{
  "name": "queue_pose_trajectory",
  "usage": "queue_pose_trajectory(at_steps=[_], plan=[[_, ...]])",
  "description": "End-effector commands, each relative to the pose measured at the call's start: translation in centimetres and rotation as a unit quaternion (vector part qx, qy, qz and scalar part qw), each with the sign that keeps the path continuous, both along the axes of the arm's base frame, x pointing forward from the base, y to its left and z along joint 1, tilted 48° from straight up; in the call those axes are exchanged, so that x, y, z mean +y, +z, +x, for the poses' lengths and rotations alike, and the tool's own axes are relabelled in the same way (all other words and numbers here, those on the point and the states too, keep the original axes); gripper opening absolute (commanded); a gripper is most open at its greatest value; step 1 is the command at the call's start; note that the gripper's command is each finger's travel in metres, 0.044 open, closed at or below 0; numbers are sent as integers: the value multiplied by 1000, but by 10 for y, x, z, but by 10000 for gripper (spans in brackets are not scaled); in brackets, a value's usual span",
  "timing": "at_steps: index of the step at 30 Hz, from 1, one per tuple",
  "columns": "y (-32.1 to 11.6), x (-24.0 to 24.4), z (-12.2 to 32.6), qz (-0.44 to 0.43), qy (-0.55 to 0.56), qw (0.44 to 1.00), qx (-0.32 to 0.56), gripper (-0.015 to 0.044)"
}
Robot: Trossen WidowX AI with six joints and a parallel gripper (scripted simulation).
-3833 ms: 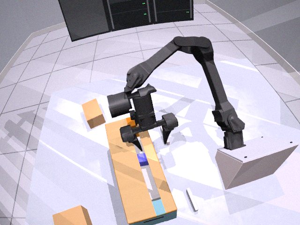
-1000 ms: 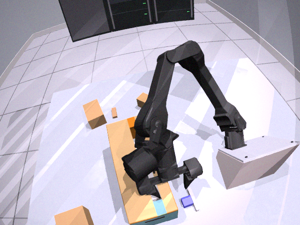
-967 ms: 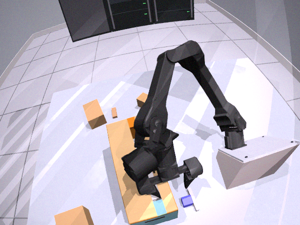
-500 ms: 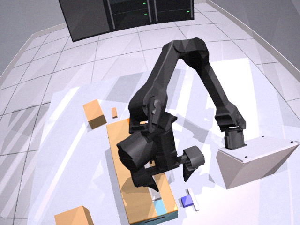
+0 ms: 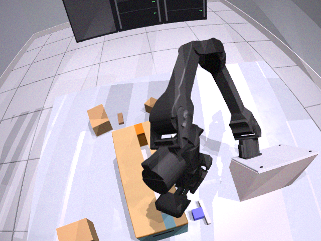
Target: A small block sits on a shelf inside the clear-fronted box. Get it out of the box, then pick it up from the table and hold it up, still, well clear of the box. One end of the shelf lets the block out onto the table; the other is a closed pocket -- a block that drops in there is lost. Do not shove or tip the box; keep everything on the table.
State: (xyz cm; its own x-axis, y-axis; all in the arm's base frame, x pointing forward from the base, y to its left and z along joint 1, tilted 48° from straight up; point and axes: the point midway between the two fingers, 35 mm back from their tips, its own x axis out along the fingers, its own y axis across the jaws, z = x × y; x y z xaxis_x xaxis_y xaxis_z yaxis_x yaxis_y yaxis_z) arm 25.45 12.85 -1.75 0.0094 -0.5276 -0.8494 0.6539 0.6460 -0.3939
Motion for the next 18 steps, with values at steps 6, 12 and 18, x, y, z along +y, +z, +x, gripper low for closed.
queue_pose_trajectory(at_steps=[6,12,18], plan=[[-4,6,-11,-65,481,829,277,285],[-4,7,-15,-88,593,717,355,285],[-5,9,-18,-109,679,589,424,285]])
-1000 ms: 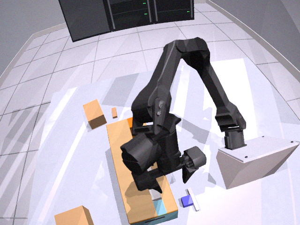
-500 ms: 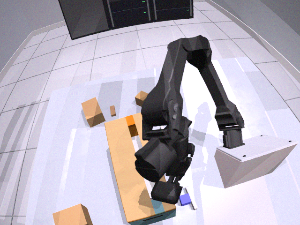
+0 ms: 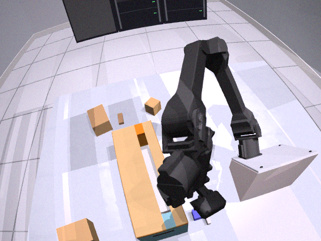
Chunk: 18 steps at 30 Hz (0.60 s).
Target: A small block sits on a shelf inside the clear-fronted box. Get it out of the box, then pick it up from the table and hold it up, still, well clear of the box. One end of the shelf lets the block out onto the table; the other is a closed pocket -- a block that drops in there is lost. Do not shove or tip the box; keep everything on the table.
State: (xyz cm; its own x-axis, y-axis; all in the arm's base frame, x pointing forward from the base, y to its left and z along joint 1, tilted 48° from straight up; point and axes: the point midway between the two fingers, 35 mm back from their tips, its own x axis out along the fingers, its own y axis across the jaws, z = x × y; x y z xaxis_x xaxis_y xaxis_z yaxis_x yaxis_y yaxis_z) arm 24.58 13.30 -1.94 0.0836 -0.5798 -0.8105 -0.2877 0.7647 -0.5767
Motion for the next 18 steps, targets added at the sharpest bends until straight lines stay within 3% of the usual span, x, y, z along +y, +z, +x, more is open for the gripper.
queue_pose_trajectory(at_steps=[1,9,18], plan=[[-3,5,-10,-85,373,894,232,285],[-3,8,-13,-129,522,772,340,285],[-3,11,-17,-175,650,588,449,285]])
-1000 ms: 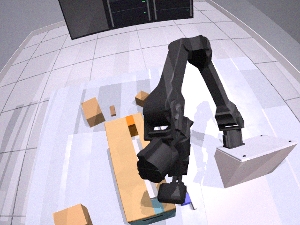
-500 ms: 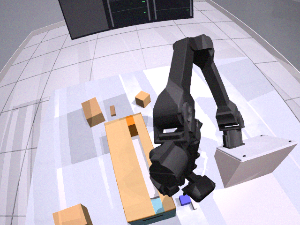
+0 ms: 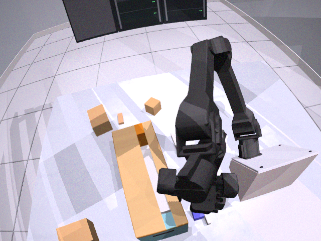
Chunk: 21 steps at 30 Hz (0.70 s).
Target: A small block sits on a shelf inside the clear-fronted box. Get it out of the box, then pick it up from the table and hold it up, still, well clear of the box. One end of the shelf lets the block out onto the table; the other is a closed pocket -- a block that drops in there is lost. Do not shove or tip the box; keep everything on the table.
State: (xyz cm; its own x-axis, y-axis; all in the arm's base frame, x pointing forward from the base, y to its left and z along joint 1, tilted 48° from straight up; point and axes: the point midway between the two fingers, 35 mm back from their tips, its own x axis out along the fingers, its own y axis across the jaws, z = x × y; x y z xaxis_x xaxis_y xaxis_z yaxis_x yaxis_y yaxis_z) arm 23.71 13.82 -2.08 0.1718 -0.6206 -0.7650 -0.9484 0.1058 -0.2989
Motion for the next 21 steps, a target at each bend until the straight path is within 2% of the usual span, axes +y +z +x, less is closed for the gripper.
queue_pose_trajectory(at_steps=[1,12,19,21], plan=[[-2,6,-9,-122,355,895,242,285],[-2,9,-13,-202,538,717,393,285],[-2,11,-16,-245,622,570,477,285],[-2,12,-16,-249,630,552,486,285]])
